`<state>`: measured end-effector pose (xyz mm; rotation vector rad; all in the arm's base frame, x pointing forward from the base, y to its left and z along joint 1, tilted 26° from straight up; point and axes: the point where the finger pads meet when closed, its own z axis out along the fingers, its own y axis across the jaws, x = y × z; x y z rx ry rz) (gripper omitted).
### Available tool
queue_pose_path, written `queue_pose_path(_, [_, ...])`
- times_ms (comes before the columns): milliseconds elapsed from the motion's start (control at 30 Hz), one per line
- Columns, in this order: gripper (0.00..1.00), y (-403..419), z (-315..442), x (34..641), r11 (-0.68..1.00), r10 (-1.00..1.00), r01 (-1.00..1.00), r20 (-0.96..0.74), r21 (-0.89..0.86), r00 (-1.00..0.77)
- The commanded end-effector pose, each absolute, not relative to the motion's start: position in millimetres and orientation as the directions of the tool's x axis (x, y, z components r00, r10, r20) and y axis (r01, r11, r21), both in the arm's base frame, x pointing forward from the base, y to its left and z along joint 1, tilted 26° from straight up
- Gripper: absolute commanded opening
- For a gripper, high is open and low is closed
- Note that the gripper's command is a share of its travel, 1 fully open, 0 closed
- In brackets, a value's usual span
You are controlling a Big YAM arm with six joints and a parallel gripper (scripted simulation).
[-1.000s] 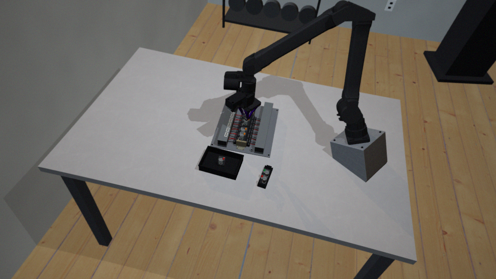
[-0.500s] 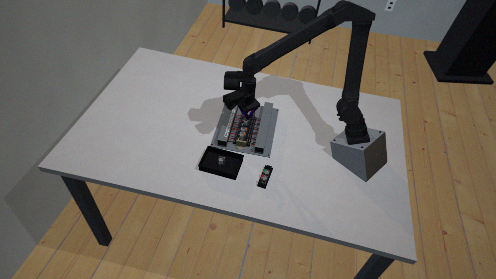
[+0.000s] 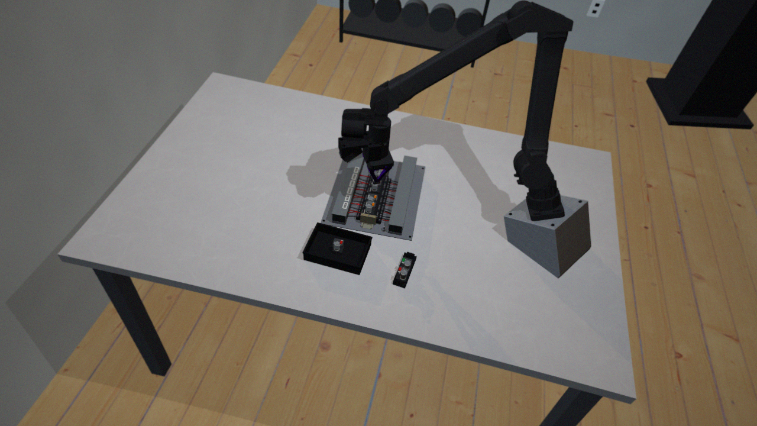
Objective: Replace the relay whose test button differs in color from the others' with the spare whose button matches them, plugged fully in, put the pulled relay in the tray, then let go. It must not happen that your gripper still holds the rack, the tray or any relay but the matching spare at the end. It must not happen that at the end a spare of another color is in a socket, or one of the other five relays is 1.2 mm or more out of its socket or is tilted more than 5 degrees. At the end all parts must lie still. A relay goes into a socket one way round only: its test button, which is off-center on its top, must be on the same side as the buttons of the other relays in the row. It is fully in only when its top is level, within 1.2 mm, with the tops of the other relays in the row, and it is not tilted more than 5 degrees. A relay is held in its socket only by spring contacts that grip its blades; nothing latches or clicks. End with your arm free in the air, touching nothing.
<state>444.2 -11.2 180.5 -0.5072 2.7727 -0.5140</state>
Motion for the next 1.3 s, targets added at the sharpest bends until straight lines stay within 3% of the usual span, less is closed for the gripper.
queue_pose_path(0, [0.0,-13.1,201.6,456.7,0.893,-0.343,-0.23,-0.254,-0.387,-0.905])
queue_pose_path(200, [0.0,-13.1,201.6,456.7,0.921,-0.258,-0.145,-0.289,-0.362,-0.922])
queue_pose_path(467, [0.0,-13.2,201.7,456.7,0.956,0.005,0.114,-0.377,-0.269,-0.926])
queue_pose_path(1100, [0.0,-13.3,201.7,456.7,0.941,0.168,0.271,-0.418,-0.201,-0.893])
queue_pose_path(1267, [0.0,-13.4,201.7,456.7,0.906,0.304,0.399,-0.443,-0.138,-0.844])
